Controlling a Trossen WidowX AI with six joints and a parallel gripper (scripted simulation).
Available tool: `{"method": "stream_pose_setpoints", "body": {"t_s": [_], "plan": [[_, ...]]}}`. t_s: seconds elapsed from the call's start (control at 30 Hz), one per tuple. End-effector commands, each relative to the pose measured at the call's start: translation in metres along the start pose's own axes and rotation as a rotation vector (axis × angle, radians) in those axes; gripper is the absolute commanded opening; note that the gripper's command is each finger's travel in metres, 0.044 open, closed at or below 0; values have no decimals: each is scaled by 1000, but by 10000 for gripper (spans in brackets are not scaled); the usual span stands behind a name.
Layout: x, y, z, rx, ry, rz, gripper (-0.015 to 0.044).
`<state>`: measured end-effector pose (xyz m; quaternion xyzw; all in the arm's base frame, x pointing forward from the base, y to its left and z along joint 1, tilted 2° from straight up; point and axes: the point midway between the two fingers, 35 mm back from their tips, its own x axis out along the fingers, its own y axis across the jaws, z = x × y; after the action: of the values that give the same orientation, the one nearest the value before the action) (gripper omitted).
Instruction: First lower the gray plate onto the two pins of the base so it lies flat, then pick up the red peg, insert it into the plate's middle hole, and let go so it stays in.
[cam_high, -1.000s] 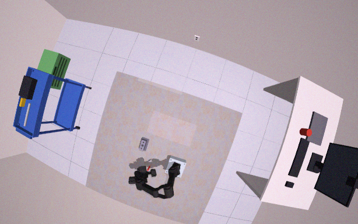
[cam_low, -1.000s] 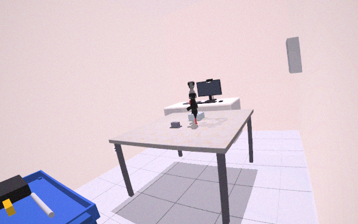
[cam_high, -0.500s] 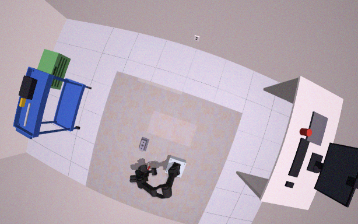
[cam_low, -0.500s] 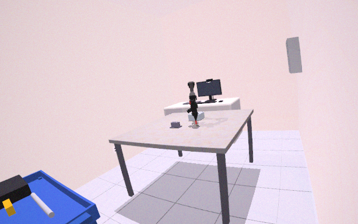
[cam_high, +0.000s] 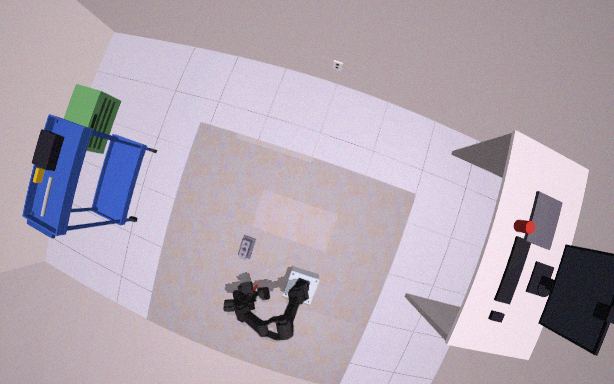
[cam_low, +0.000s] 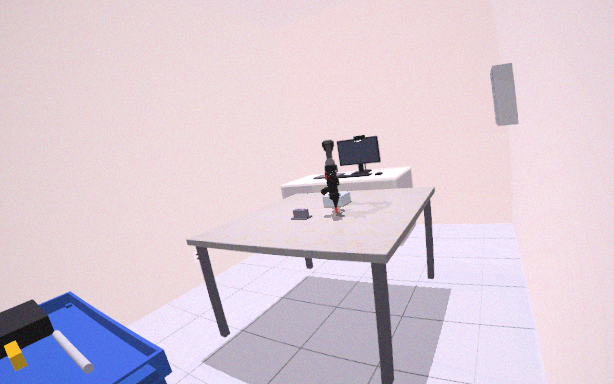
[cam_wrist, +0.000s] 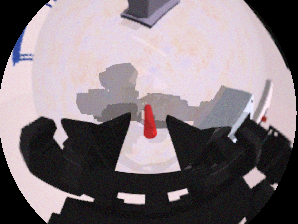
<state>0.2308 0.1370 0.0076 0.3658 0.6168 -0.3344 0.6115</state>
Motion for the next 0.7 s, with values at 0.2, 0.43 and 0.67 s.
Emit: {"method": "stream_pose_setpoints", "body": {"t_s": [0.2, 0.43, 0.67], "plan": [[1, 0, -1, 5, 3, 0, 0], [1, 0, -1, 5, 3, 0, 0], [-4, 1, 0, 5, 3, 0, 0]]}}
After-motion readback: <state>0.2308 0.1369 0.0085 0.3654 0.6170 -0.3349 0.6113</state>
